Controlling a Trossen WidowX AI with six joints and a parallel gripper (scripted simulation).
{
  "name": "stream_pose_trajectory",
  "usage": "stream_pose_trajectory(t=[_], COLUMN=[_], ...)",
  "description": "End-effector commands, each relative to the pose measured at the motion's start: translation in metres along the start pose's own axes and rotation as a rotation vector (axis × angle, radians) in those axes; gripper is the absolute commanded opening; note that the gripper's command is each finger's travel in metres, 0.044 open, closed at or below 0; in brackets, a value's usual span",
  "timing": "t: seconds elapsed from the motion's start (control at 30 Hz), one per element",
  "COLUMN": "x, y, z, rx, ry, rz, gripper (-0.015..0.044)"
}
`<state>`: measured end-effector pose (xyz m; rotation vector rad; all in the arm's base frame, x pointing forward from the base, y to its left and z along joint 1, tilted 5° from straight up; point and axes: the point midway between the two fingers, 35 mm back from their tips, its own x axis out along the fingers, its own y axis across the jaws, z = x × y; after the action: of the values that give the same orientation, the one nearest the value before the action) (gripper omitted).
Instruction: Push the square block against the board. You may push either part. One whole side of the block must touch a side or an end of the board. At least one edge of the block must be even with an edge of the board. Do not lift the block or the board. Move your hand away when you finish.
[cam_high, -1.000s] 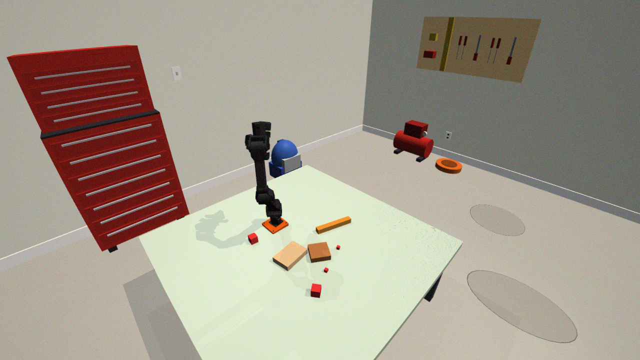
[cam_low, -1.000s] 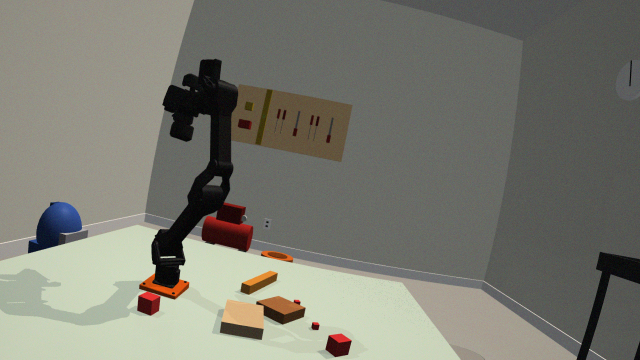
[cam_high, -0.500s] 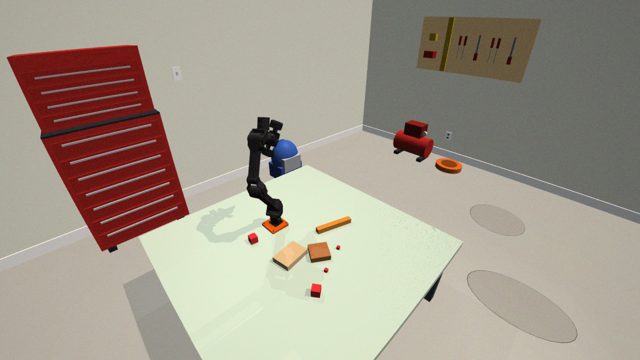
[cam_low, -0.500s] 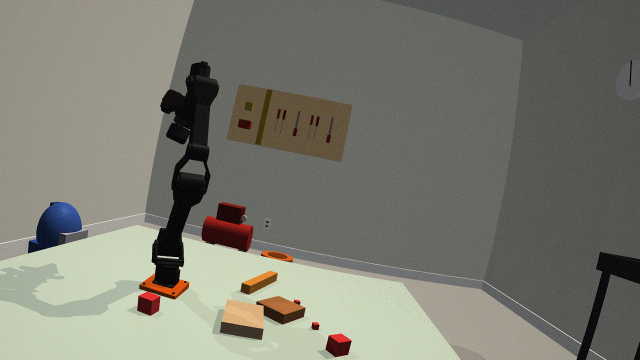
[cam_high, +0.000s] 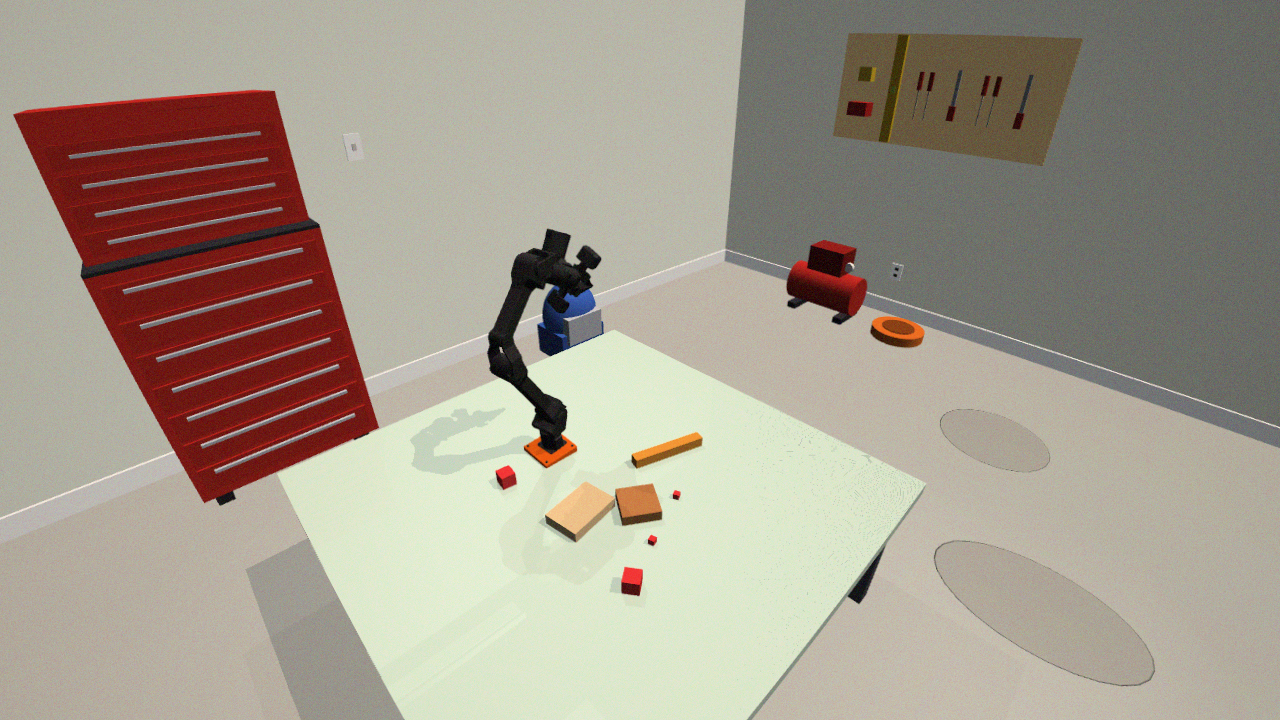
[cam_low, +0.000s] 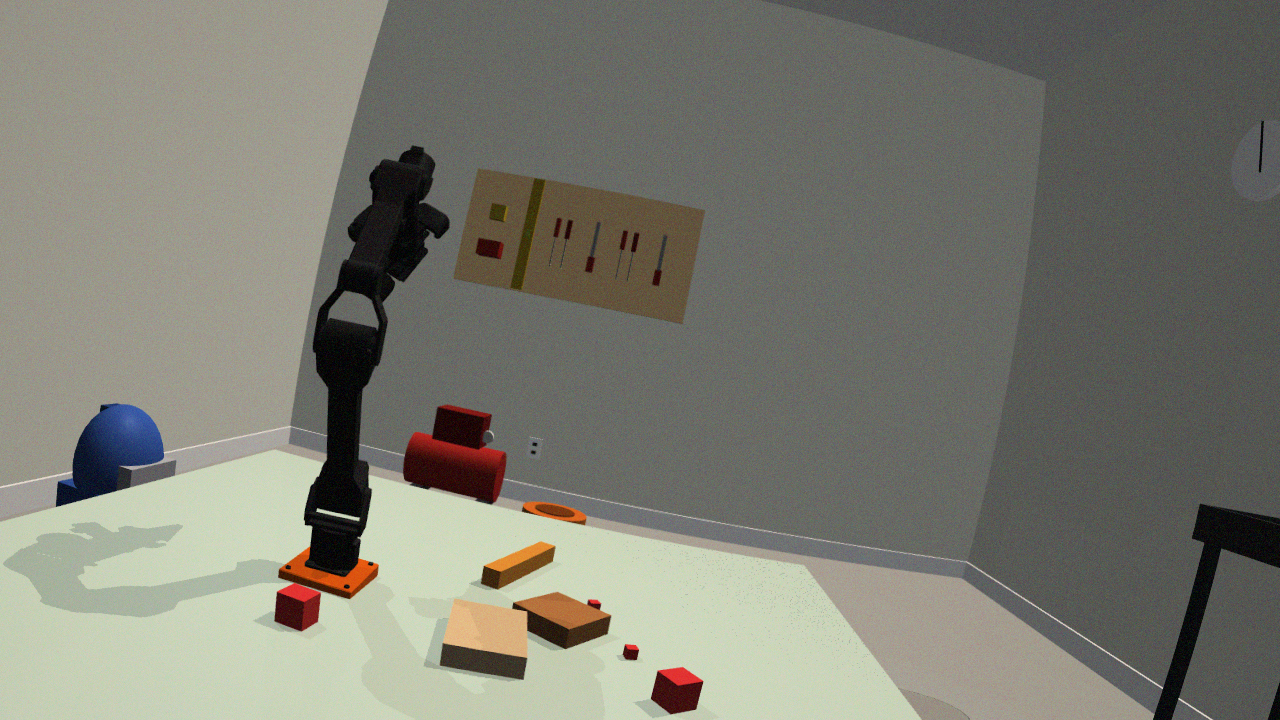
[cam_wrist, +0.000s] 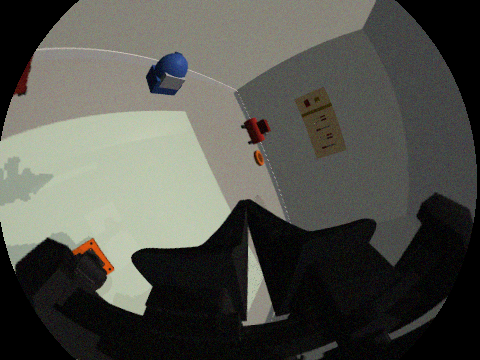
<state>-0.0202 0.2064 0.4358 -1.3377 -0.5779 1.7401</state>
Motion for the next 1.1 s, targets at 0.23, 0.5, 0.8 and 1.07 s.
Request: stream_pose_trajectory(t=[0.23,0.5,0.8,1.07], x=[0.045,0.063,0.075,0.068], y=[-0.016,-0.020,-0.012,-0.003], z=[-0.063,-0.117,-0.169,-0.225], rx=[0.208,0.413,0.634,0.795], ry=[0.255,0.417,0.534,0.665], rz=[0.011,0.008,0.016,-0.009], gripper=[0.0000,0.0000,0.0000,0.0000])
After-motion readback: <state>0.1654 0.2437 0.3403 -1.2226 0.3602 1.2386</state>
